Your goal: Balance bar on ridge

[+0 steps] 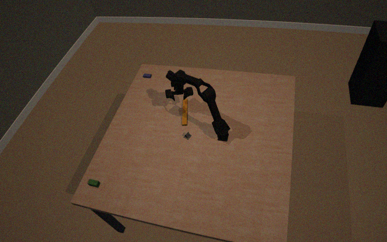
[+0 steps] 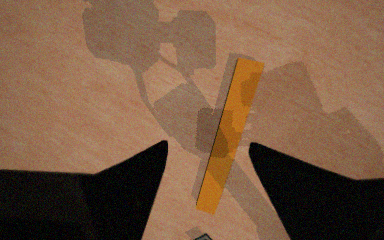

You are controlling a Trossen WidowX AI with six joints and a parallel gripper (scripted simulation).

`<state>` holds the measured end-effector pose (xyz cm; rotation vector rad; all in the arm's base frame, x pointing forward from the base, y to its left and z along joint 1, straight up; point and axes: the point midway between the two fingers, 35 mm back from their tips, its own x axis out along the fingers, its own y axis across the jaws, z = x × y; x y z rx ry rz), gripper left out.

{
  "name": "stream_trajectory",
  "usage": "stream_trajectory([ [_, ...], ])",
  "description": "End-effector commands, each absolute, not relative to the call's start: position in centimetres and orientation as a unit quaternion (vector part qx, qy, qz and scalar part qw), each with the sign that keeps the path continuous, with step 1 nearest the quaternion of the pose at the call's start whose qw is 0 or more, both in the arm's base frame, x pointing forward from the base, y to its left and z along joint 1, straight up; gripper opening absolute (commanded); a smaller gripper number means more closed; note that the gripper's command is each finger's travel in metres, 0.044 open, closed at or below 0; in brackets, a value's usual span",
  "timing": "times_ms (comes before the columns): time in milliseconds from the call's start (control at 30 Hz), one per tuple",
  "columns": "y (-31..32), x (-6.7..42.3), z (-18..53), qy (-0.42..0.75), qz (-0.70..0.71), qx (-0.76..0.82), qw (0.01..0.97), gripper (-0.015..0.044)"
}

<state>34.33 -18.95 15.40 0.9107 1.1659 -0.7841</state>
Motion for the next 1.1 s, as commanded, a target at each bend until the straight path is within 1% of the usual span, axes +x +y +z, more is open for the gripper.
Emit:
stream_trajectory([
  [0,-19.4,33.1,13.6,0.534,-0.402,0.427,0.609,0.0315],
  [133,-19.6,32.3,12.4,0.544,-0.433,0.437,0.571,0.0315],
  [333,-19.6,32.3,12.1,0.544,-0.433,0.437,0.571,0.0315],
  [600,-19.7,32.4,8.0,0.544,-0.433,0.437,0.571,0.0315],
  [1067,-19.7,32.5,6.7,0.544,-0.433,0.437,0.571,0.0315],
])
